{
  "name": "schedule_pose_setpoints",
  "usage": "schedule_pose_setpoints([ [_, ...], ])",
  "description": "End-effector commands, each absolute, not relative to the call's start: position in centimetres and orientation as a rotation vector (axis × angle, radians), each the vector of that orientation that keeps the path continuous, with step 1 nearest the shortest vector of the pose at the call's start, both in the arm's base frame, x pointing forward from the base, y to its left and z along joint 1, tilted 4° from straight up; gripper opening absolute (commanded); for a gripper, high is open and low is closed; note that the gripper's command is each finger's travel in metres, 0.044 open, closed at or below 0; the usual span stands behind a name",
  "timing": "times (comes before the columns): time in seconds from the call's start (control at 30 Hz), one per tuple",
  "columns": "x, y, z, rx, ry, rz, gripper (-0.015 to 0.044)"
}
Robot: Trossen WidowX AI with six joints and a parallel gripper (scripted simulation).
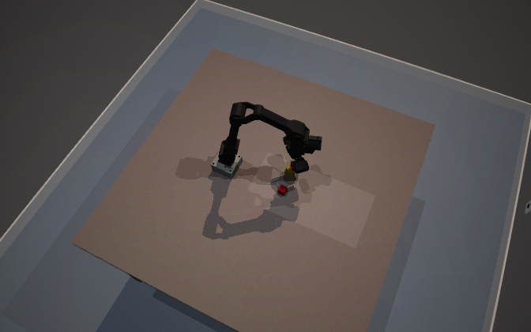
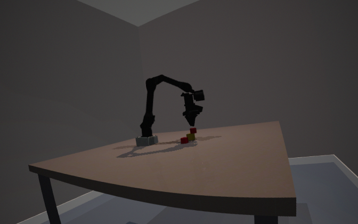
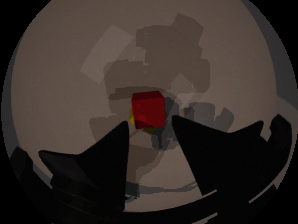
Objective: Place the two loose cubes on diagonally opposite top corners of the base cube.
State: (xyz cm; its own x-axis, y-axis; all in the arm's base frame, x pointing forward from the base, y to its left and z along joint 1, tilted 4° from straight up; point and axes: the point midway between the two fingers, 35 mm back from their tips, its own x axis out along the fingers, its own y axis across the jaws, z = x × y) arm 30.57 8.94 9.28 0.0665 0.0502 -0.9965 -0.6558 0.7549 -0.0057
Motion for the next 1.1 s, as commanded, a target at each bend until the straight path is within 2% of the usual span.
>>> schedule_pose_setpoints([
  [0.0, 30.6, 8.9, 10.0, -0.536, 1.406, 0.572, 0.0205],
  [0.2, 30.6, 8.9, 10.0, -0.536, 1.406, 0.572, 0.0205],
  [0.27, 30.7, 8.6, 9.8, -0.552, 1.407, 0.587, 0.0258],
  [0.3, 30.7, 8.1, 9.9, -0.575, 1.4, 0.607, 0.0265],
  [1.07, 29.4, -3.4, 12.6, -1.143, 1.168, 1.108, 0.0265],
])
